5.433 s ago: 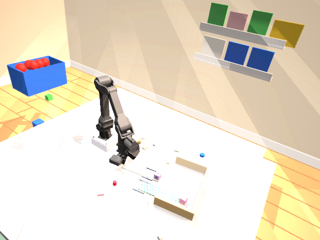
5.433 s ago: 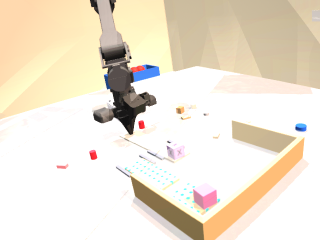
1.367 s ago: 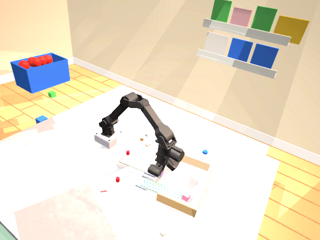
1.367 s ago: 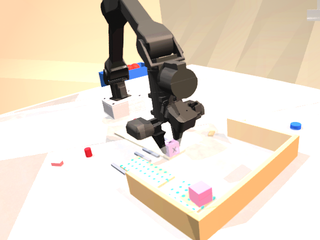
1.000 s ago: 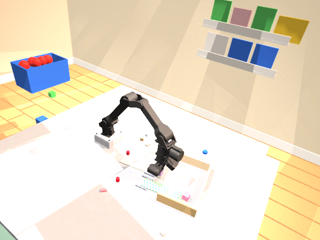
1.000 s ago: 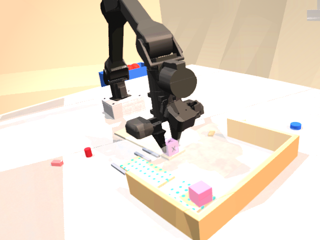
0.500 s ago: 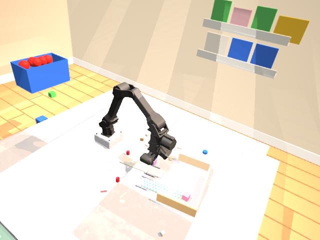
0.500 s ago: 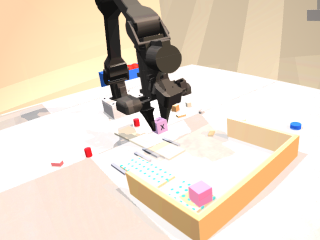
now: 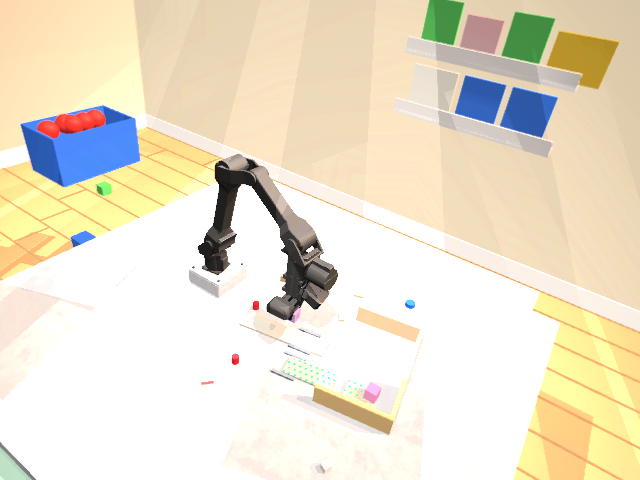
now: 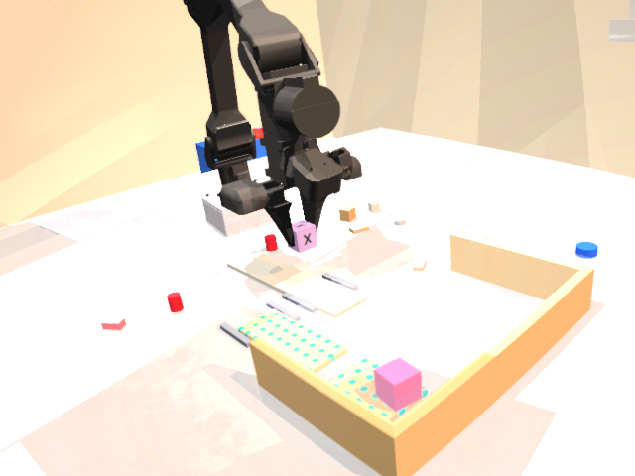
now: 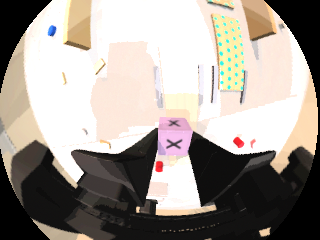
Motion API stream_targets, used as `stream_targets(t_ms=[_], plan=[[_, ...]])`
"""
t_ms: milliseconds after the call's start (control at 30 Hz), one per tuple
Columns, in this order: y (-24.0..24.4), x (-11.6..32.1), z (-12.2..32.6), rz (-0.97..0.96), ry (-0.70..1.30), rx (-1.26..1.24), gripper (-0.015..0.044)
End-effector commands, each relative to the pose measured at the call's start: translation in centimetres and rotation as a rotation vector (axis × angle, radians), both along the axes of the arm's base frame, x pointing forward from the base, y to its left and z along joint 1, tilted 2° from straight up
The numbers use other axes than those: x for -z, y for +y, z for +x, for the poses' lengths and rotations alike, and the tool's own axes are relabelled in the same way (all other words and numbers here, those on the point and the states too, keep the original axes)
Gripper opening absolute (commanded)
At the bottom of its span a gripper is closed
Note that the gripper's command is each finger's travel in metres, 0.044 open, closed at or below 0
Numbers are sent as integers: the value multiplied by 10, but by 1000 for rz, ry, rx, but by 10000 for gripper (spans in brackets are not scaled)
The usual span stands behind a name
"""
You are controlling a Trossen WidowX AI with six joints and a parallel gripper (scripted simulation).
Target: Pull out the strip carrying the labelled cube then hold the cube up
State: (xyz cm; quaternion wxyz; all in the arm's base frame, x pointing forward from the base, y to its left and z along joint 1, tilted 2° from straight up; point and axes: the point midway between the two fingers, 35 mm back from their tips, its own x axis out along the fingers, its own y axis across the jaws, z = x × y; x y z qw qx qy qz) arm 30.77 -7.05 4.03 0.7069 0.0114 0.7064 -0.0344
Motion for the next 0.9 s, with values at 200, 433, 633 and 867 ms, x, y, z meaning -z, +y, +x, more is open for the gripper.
stream_targets(t_ms=[200,433,633,867], plan=[[3,-21,-10,1,-5,6,0],[4,-36,-10,1,-4,6,0],[4,-36,-10,1,-4,6,0],[4,-36,-10,1,-4,6,0]])
